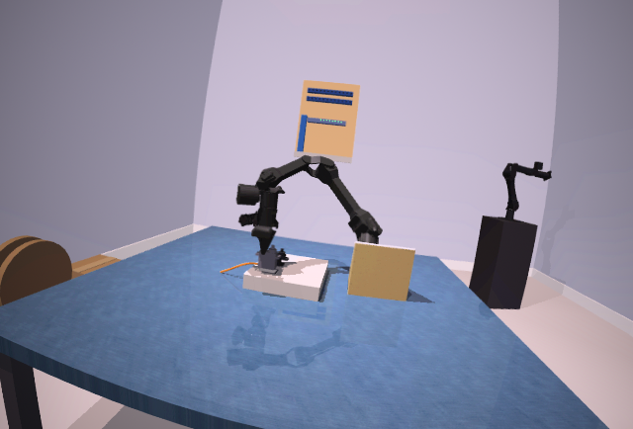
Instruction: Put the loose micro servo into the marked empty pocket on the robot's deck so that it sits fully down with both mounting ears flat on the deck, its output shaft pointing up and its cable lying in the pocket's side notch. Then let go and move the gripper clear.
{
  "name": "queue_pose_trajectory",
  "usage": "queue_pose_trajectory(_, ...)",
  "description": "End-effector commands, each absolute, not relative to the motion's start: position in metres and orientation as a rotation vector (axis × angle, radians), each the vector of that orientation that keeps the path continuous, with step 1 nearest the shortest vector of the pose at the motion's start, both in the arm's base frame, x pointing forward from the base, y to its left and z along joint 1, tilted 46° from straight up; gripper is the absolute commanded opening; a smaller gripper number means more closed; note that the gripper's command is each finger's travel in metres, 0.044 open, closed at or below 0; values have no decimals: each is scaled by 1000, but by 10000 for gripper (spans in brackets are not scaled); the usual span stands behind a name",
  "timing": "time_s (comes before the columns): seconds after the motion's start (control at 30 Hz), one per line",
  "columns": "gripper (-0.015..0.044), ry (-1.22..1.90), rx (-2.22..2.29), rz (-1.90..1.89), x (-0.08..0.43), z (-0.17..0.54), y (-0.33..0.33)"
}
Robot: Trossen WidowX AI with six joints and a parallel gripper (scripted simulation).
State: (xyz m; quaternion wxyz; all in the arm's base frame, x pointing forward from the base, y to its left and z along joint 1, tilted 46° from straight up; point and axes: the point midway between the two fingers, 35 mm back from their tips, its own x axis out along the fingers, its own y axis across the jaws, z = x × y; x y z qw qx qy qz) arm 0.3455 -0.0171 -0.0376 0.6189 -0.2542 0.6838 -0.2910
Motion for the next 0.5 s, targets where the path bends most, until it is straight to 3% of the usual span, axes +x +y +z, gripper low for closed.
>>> queue_pose_trajectory(0.0, 0, 1574, -593, -667, 346, -38, -17)
queue_pose_trajectory(0.47, 0, 1573, -593, -668, 345, -45, -23)
